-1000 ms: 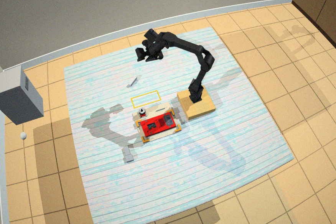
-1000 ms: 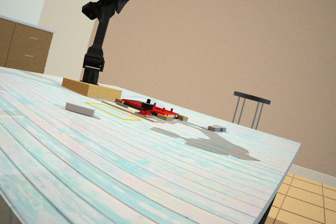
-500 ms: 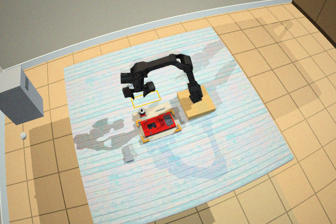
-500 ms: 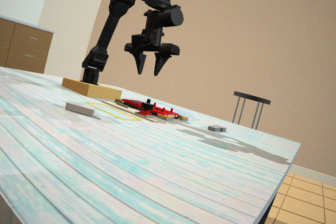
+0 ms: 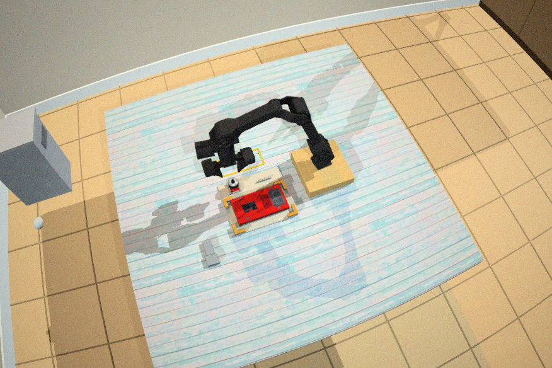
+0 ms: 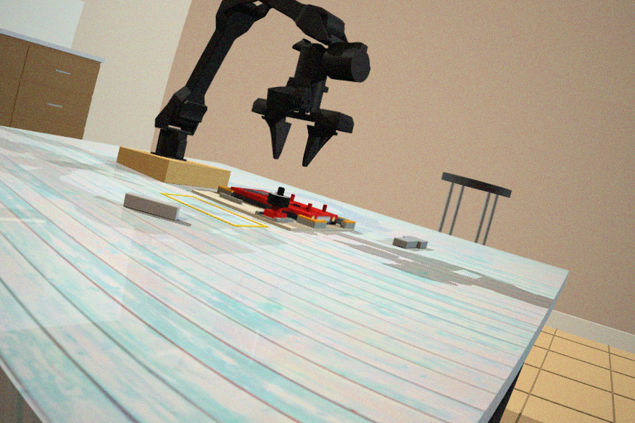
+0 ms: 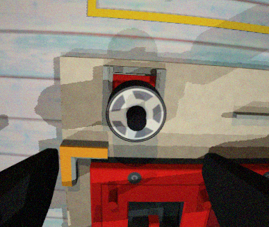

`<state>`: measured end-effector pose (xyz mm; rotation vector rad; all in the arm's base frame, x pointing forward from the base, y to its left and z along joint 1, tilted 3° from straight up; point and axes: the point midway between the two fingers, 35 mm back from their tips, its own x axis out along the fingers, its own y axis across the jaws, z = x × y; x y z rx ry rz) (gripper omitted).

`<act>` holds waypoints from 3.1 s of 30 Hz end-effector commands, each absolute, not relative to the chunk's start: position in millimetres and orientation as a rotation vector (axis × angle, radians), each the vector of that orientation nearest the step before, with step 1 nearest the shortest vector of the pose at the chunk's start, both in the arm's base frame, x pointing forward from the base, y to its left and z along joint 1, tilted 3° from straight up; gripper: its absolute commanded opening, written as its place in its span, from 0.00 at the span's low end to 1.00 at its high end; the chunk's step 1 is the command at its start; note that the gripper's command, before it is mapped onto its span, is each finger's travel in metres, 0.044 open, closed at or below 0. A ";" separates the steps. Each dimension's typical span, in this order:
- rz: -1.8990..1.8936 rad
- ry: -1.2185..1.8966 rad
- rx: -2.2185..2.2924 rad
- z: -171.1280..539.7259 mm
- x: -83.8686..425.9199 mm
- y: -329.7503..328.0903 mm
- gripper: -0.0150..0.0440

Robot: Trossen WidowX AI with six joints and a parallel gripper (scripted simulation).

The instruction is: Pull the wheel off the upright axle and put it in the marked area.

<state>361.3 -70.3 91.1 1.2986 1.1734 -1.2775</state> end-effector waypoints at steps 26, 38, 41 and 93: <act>-1.290 1.189 1.291 23.2 356.8 -66.6 0.49; -1.291 1.188 1.292 26.3 357.0 -66.7 0.25; -1.291 1.188 1.292 27.2 357.1 -66.8 0.25; -1.292 1.184 1.292 44.4 357.7 -67.1 0.25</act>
